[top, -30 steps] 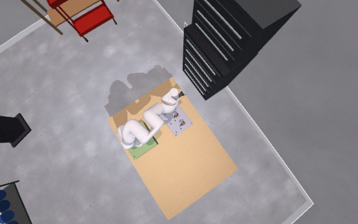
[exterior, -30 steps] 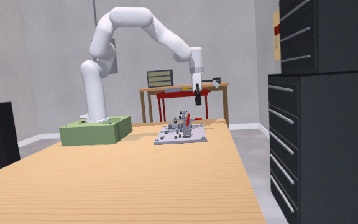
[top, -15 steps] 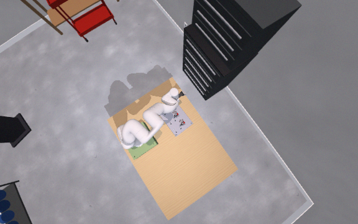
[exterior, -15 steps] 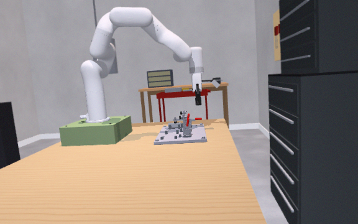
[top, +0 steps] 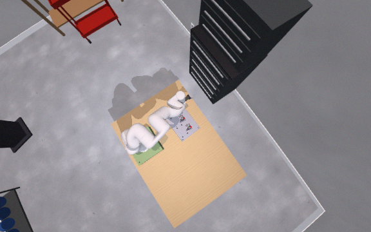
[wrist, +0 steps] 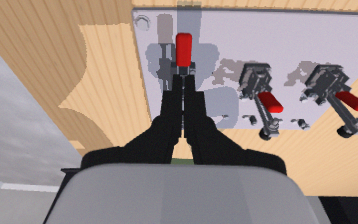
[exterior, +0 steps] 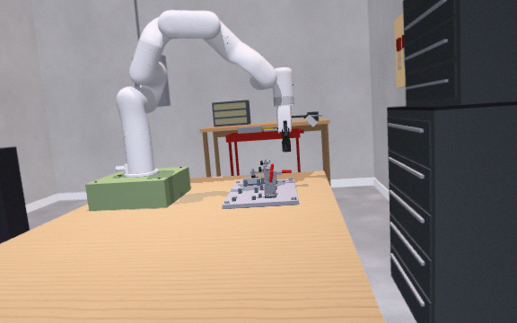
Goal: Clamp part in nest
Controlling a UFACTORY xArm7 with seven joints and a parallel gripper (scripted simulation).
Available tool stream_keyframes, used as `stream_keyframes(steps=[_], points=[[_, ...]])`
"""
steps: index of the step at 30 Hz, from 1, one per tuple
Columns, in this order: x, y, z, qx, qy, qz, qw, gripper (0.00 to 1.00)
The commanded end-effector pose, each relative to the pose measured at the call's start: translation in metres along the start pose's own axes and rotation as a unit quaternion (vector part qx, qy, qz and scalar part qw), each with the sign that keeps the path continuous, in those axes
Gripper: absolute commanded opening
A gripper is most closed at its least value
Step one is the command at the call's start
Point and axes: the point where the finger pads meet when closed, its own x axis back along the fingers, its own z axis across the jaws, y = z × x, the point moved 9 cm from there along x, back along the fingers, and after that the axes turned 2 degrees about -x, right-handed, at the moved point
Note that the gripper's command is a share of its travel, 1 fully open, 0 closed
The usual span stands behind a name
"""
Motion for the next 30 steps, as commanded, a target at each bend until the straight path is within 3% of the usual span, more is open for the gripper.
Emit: stream_keyframes(steps=[1, 9, 10, 30], points=[[0.002, -0.0012, -0.0003, 0.0, 0.0, 0.002, 1.0, 0.0], [0.002, -0.0012, -0.0003, 0.0, 0.0, 0.002, 1.0, 0.0], [0.002, -0.0012, -0.0003, 0.0, 0.0, 0.002, 1.0, 1.0], [0.002, -0.0012, -0.0003, 0.0, 0.0, 0.002, 1.0, 1.0]])
